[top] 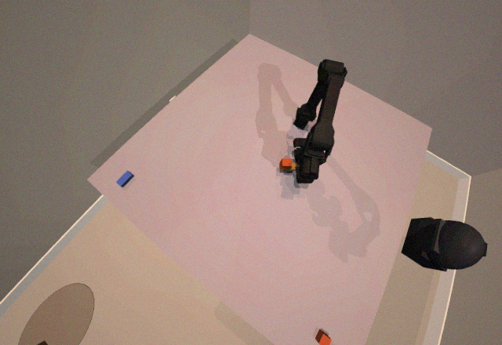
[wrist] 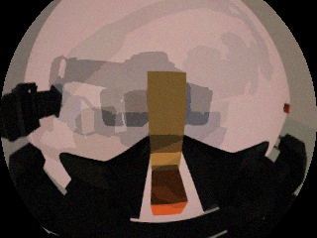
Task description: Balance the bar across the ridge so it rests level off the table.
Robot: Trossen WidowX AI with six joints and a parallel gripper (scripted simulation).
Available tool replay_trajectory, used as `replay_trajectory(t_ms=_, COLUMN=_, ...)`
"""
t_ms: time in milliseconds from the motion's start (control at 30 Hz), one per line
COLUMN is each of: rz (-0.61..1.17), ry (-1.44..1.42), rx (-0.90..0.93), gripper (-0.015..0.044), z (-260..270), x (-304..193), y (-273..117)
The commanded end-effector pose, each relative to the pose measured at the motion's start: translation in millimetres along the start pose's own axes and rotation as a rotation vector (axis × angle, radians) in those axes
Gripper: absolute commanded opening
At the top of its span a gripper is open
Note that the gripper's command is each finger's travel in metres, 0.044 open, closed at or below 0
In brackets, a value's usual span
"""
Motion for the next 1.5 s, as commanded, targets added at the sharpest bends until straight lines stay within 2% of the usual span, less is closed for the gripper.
replay_trajectory(t_ms=0, rz=-0.001, ry=0.003, rx=-0.005, gripper=0.0000, z=-0.8, x=-0.2, y=-1.4)
replay_trajectory(t_ms=1067, rz=0.000, ry=0.000, rx=0.000, gripper=0.0000, z=0.0, x=0.0, y=0.0)
replay_trajectory(t_ms=1267, rz=0.000, ry=0.000, rx=0.000, gripper=0.0157, z=0.0, x=0.0, y=0.0)
replay_trajectory(t_ms=1467, rz=0.000, ry=0.000, rx=0.000, gripper=0.0167, z=0.0, x=0.0, y=0.0)
Point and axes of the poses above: the point midway between the two fingers, 35 mm back from their tips, its own y axis out along the fingers, its own z axis across the jaws, x = y × z, the point moved 8 cm from there along -y, back along the fingers, and after that the axes turned 8 degrees about -y, right-handed, at the moved point
